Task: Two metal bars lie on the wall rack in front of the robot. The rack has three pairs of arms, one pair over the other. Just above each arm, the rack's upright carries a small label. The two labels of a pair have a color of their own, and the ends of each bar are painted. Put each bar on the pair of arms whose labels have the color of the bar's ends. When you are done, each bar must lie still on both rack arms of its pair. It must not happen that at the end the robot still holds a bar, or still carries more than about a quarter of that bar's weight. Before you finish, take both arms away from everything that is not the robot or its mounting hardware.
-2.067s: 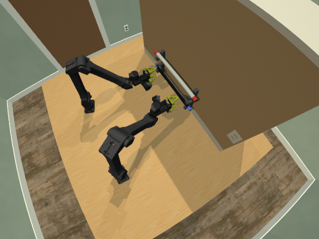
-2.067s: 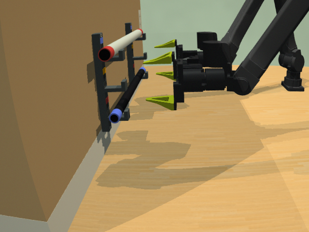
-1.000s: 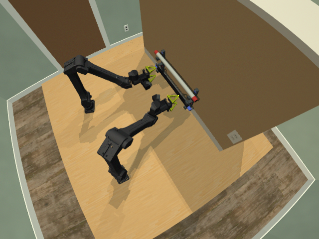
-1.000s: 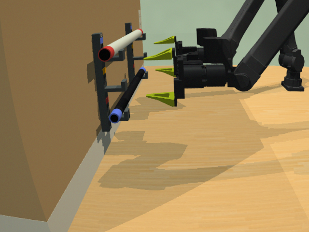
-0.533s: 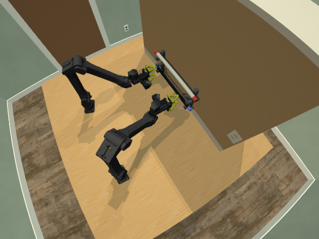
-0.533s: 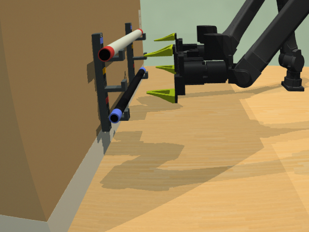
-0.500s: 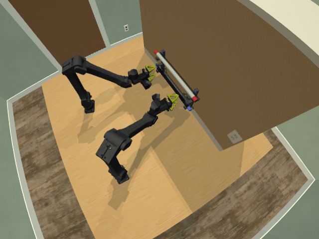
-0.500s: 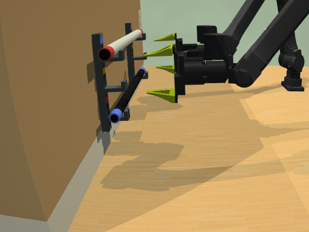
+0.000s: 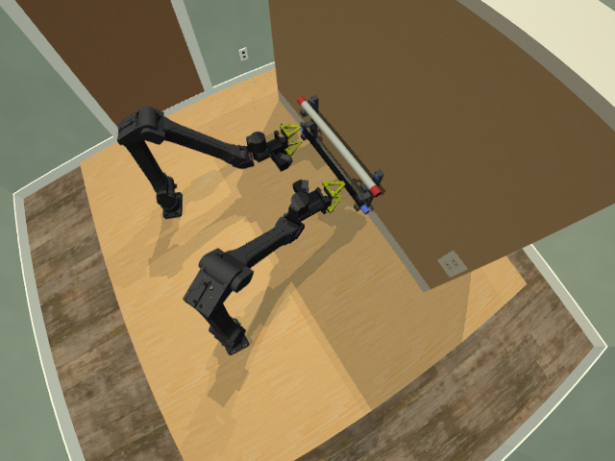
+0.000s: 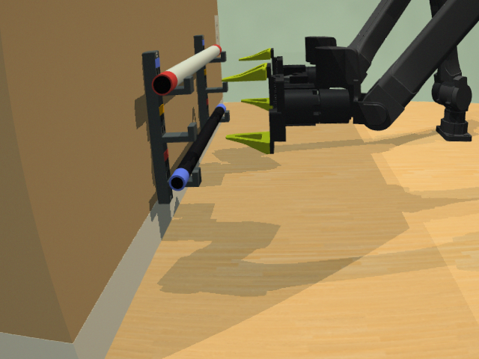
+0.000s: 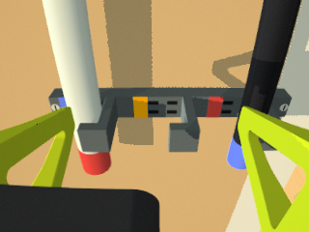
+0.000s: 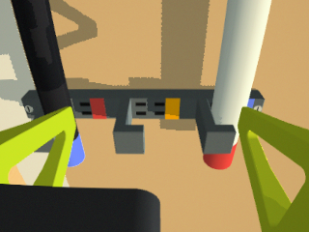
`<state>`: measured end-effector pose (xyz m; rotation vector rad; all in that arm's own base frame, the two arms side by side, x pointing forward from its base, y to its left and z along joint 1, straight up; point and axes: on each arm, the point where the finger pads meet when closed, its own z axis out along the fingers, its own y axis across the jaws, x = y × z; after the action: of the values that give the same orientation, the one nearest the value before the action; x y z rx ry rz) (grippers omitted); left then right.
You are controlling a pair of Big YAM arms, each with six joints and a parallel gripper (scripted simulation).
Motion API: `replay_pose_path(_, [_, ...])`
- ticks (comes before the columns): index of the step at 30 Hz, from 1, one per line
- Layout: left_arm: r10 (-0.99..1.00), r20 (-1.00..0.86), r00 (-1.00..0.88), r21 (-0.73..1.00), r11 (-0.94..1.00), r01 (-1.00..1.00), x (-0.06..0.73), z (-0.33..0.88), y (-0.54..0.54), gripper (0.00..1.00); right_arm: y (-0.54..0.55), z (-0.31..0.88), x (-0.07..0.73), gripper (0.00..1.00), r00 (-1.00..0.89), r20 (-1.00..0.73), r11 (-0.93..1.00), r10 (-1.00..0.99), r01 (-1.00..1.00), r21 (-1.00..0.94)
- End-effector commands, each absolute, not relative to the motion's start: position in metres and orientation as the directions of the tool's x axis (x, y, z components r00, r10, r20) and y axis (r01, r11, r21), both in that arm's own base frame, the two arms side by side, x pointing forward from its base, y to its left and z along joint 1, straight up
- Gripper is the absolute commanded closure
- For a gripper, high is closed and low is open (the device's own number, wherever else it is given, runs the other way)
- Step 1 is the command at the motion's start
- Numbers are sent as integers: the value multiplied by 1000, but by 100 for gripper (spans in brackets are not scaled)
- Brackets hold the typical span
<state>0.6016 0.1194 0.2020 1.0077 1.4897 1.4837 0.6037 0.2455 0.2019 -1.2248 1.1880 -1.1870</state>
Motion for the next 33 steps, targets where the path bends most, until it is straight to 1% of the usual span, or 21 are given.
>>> replay_pose_path(1, [923, -21, -385, 998, -5, -66, 612, 244, 130, 0, 246, 251, 618, 0, 25, -57, 58, -998, 75, -995])
replay_pose_path(33, [923, -24, -384, 997, -5, -73, 614, 256, 130, 0, 246, 264, 618, 0, 25, -58, 60, -998, 78, -995])
